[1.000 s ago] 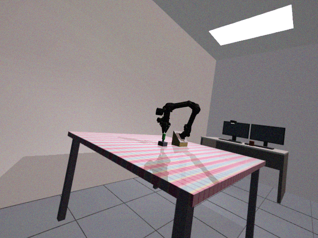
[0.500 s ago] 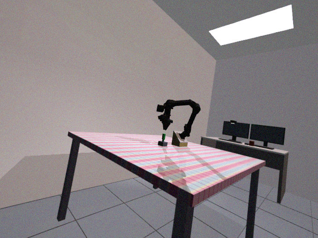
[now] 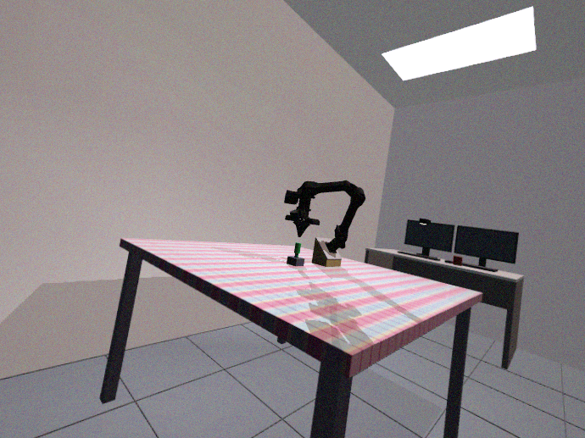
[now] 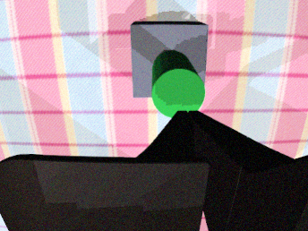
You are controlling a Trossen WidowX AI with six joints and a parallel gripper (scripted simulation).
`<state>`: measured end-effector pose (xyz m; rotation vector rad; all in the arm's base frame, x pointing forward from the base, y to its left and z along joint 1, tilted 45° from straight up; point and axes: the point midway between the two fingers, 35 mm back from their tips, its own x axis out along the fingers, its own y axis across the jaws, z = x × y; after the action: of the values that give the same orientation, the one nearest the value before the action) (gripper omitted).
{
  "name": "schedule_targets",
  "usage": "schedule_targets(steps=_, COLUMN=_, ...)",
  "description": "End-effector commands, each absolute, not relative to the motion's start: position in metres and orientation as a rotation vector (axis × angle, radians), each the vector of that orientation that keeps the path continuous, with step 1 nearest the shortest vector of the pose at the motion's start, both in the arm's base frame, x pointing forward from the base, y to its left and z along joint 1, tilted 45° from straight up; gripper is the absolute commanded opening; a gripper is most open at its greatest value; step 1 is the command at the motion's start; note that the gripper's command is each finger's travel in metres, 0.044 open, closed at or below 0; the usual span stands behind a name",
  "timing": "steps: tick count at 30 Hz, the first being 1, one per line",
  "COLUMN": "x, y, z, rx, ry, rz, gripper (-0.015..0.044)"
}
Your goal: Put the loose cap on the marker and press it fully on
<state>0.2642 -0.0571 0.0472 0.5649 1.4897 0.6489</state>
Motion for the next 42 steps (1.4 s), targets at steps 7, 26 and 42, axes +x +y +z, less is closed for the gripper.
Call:
schedule_targets(steps=7, x=0.264, y=-0.049, z=0.04, rx=0.56, ry=1.484, rz=0.657, gripper=0.0)
schedule_targets(steps=26, x=0.264, y=-0.029, z=0.019, rx=0.561, ry=1.483, rz=0.658, gripper=0.0)
schedule_targets(steps=42, x=0.268, y=-0.091, z=0.078, rx=0.554, ry=1.48, rz=0.646, gripper=0.0)
